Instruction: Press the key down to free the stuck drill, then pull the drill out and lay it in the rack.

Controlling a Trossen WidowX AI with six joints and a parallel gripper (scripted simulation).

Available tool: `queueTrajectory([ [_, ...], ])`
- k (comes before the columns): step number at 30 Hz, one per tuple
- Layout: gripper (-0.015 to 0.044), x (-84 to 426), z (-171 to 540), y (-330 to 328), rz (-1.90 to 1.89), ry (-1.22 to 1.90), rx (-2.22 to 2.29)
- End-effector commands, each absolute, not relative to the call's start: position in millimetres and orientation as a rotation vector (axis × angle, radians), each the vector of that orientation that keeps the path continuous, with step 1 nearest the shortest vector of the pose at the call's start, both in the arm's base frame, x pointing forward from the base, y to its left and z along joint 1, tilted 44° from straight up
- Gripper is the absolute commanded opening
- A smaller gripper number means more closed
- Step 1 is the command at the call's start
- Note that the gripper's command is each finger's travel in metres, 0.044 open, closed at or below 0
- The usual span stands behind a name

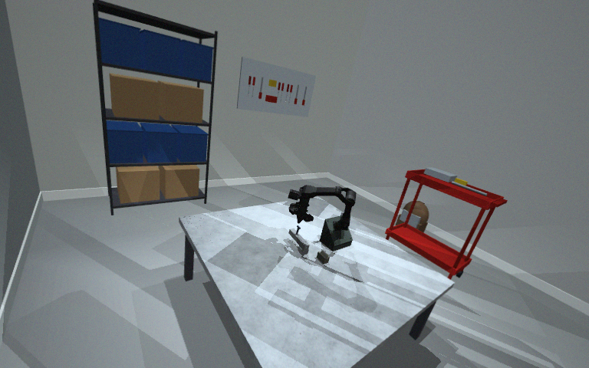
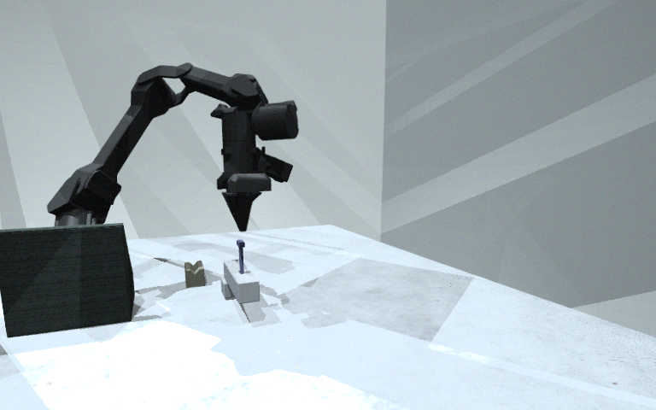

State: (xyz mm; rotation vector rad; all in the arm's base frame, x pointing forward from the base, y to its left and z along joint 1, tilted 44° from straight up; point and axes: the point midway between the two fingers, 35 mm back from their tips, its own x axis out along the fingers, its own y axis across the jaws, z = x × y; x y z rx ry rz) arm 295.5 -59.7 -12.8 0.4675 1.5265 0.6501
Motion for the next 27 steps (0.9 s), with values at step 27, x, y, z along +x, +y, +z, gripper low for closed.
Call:
queueTrajectory([
  [27,0.0000,289,-26,-38,0.688,1.544,0.511],
])
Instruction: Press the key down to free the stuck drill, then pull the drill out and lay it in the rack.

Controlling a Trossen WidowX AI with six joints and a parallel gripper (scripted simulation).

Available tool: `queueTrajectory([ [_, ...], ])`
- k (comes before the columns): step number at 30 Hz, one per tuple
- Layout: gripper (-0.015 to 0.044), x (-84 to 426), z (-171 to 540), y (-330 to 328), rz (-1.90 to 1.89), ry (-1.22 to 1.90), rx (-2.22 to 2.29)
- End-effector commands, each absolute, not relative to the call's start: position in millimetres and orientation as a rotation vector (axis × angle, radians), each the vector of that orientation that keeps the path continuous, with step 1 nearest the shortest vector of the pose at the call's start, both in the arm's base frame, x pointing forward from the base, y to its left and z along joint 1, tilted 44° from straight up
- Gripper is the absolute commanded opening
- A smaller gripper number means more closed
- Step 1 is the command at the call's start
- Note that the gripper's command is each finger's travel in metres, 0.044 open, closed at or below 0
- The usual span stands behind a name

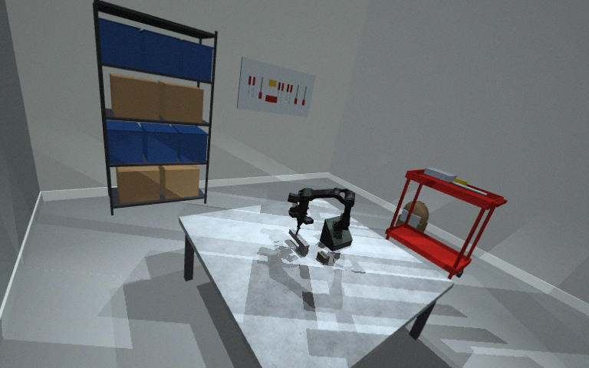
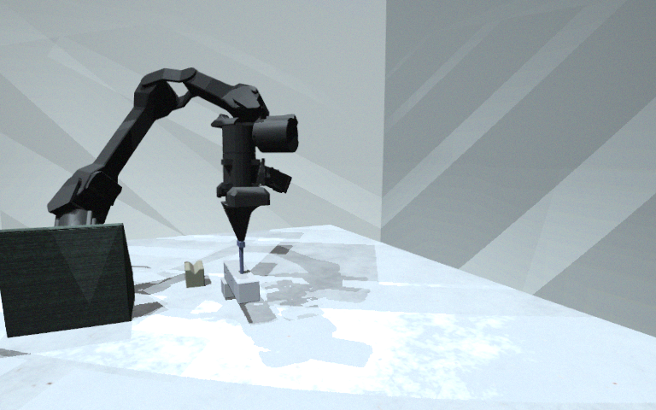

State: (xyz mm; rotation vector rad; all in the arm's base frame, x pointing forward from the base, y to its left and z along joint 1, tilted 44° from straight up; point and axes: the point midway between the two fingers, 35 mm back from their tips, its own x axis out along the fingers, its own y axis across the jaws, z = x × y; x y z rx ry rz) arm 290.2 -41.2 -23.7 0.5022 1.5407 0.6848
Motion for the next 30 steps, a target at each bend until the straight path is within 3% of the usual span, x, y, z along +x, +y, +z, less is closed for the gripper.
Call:
queueTrajectory([
  [1,0.0000,289.4,-26.4,-38.2,0.688,1.544,0.511],
  [30,0.0000,287.0,-33.6,-32.4,0.688,1.544,0.511],
])
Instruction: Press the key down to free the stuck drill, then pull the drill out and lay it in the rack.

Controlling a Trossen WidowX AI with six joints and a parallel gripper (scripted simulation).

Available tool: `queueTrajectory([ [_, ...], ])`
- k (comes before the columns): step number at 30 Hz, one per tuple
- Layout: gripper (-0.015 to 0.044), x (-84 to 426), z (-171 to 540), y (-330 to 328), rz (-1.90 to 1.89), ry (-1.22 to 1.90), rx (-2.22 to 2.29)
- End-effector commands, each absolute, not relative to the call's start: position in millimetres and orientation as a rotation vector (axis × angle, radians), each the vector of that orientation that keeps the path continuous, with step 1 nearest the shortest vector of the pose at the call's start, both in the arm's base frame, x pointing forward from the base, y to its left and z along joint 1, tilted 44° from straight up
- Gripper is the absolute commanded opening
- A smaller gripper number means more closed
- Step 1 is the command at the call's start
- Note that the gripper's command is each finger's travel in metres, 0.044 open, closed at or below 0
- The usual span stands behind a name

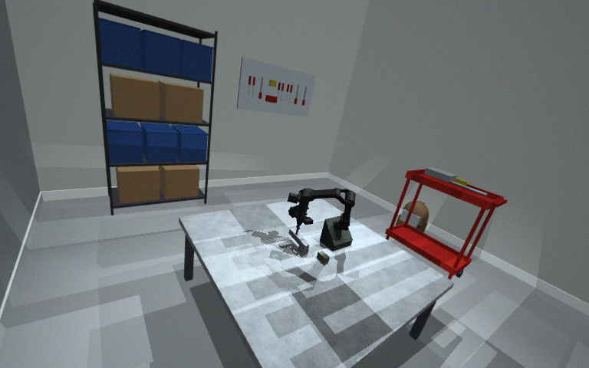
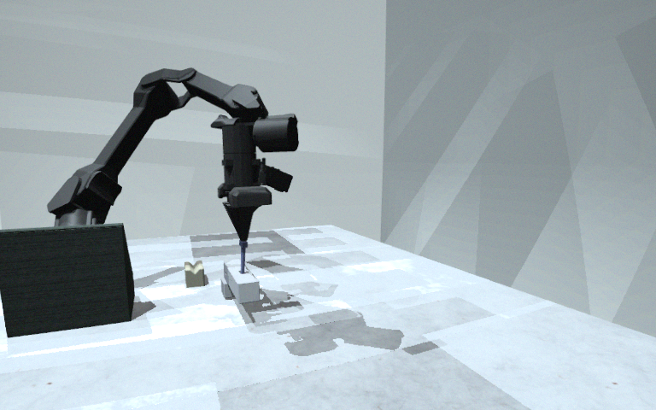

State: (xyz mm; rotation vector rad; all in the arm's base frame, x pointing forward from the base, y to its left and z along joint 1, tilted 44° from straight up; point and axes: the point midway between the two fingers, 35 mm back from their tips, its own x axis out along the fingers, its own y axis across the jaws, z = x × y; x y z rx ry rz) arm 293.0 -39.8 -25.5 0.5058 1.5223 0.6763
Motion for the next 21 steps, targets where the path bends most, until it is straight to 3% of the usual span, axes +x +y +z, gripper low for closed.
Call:
queueTrajectory([
  [1,0.0000,286.7,-33.8,-32.3,0.688,1.544,0.511],
  [21,0.0000,283.6,-38.3,-28.1,0.688,1.544,0.511],
])
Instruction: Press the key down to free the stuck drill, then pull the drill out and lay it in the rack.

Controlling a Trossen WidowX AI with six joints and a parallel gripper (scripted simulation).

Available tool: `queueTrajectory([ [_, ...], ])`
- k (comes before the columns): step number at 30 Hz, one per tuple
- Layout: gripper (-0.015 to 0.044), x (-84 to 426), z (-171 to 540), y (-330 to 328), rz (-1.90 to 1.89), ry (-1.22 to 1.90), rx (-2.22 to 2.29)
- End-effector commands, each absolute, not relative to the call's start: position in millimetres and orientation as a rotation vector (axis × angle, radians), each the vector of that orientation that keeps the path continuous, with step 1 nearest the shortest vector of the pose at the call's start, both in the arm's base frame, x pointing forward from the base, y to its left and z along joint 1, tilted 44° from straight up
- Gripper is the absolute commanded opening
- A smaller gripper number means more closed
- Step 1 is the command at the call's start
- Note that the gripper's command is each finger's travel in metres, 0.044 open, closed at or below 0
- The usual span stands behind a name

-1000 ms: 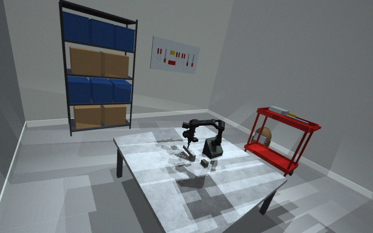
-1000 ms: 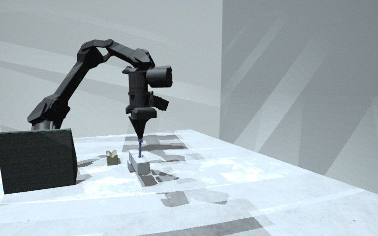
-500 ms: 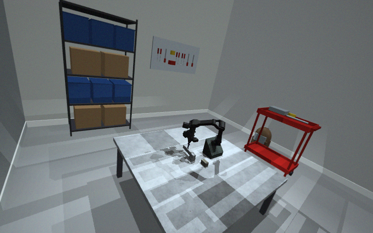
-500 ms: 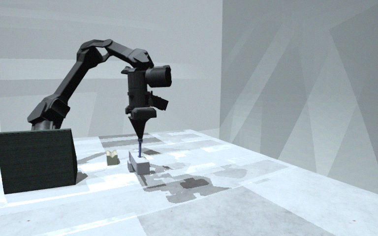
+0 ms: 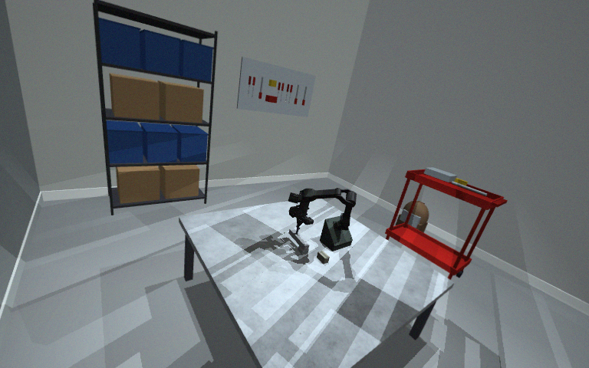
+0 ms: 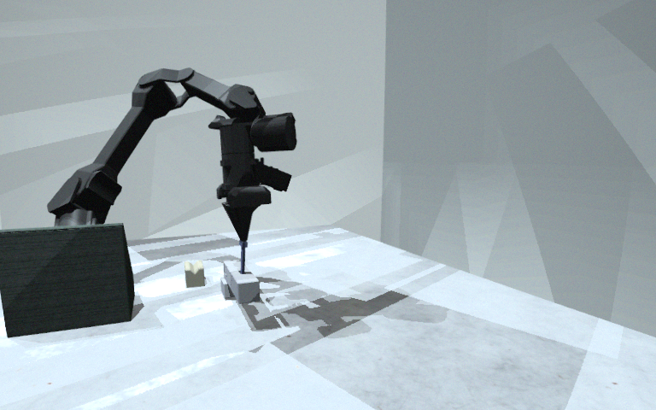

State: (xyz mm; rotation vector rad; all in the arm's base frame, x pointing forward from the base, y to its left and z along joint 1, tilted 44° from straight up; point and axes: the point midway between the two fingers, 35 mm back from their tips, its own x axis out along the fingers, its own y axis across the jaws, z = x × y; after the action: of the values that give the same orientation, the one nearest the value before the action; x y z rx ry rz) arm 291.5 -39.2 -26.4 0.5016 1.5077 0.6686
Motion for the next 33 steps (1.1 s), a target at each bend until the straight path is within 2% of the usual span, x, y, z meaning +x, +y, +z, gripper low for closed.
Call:
queueTrajectory([
  [1,0.0000,283.5,-38.5,-27.9,0.688,1.544,0.511],
  [33,0.0000,281.9,-47.1,-18.9,0.689,1.544,0.512],
])
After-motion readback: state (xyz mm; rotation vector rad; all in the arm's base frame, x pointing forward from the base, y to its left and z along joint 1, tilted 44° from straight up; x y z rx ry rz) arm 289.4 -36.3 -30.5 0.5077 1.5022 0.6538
